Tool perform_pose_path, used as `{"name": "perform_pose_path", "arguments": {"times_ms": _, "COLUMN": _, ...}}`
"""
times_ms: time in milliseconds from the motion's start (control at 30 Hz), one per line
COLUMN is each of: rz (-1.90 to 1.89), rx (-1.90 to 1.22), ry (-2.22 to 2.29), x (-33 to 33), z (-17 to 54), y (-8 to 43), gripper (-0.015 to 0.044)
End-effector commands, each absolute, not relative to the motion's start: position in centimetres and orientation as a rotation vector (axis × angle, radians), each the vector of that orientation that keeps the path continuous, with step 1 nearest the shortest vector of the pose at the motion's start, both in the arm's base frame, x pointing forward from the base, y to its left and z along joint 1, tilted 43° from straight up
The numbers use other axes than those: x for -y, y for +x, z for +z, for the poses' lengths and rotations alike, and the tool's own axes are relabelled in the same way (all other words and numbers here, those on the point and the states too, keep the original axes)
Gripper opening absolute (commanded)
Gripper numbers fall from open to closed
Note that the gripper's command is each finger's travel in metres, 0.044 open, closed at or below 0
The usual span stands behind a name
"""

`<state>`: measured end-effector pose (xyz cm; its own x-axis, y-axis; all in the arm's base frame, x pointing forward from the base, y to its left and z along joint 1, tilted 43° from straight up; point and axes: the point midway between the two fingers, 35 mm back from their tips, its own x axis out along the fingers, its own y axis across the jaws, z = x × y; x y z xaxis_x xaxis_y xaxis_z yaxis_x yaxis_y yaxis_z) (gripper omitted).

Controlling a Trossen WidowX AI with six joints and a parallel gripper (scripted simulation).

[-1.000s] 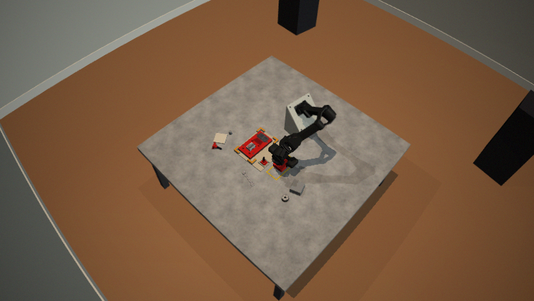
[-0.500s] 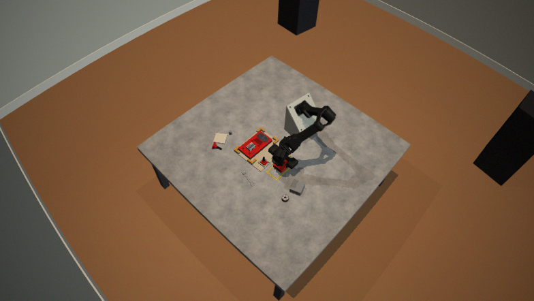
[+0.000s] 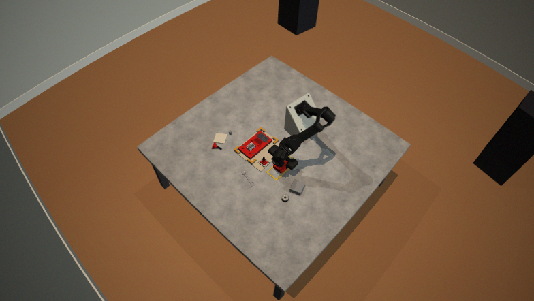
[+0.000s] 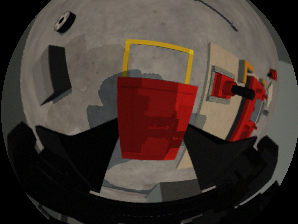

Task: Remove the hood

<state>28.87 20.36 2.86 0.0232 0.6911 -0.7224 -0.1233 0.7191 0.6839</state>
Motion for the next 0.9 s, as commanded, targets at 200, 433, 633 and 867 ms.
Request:
{"name": "perform_pose_path", "arguments": {"times_ms": 200, "rz": 0.667, "rx": -1.418, "ry": 0.506, "x": -20.62, "z": 2.46, "y": 28.91, "gripper": 0.0000}}
{"name": "perform_pose_path", "arguments": {"times_ms": 433, "rz": 0.667, "rx": -1.418, "ry": 0.506, "x": -20.86, "z": 2.21, "y": 28.91, "gripper": 0.0000}}
{"name": "perform_pose_path", "arguments": {"times_ms": 633, "rz": 0.667, "rx": -1.418, "ry": 0.506, "x": -21.07, "z": 2.00, "y": 28.91, "gripper": 0.0000}}
{"name": "perform_pose_path", "arguments": {"times_ms": 867, "rz": 0.674, "rx": -1.418, "ry": 0.505, "x": -21.09, "z": 2.11, "y": 28.88, "gripper": 0.0157}}
